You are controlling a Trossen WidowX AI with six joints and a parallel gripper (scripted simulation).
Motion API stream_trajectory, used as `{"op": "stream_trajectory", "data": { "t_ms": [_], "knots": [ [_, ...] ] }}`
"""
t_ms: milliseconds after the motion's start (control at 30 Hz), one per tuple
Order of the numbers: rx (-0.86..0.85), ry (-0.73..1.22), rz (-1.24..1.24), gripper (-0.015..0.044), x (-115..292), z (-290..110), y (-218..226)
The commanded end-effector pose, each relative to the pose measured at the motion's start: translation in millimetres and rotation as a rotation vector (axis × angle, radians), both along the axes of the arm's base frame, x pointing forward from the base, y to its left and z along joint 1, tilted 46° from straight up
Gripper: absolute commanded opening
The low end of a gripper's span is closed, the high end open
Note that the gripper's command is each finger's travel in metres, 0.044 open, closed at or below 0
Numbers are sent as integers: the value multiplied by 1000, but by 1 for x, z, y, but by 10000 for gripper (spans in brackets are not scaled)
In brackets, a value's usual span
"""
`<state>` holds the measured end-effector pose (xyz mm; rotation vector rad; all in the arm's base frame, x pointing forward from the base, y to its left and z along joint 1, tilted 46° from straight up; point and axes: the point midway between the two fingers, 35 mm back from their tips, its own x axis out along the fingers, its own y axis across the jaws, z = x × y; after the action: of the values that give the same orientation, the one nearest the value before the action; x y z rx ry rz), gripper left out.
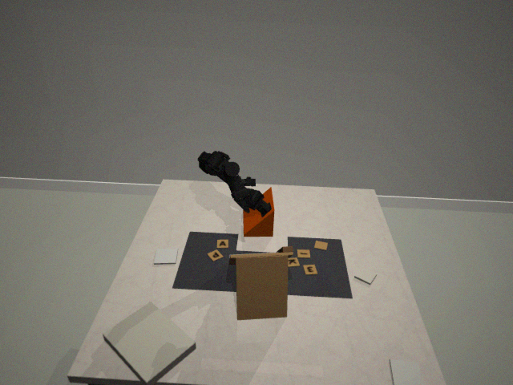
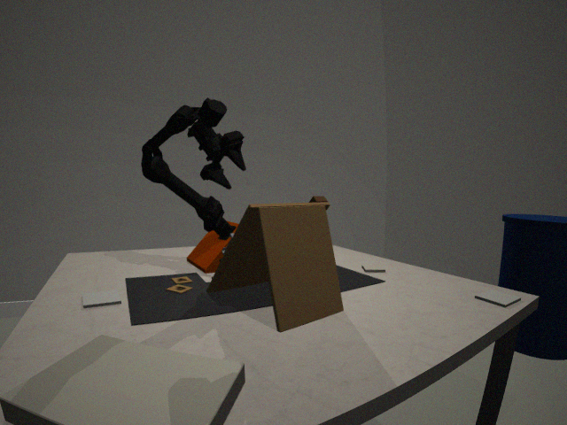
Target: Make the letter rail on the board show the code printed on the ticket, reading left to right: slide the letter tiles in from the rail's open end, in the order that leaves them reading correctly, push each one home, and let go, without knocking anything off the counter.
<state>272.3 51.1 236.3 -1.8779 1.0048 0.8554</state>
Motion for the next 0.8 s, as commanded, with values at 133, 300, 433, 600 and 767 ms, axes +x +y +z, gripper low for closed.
{"op": "stream_trajectory", "data": {
  "t_ms": [133,300,433,600,767],
  "knots": [
    [4,2,-2,414,0,0,0],
    [79,-8,-203,340,28,-36,21],
    [133,-24,-393,340,49,-75,40],
    [200,-84,-685,340,69,-141,63],
    [223,-167,-942,340,77,-205,77]
  ]
}}
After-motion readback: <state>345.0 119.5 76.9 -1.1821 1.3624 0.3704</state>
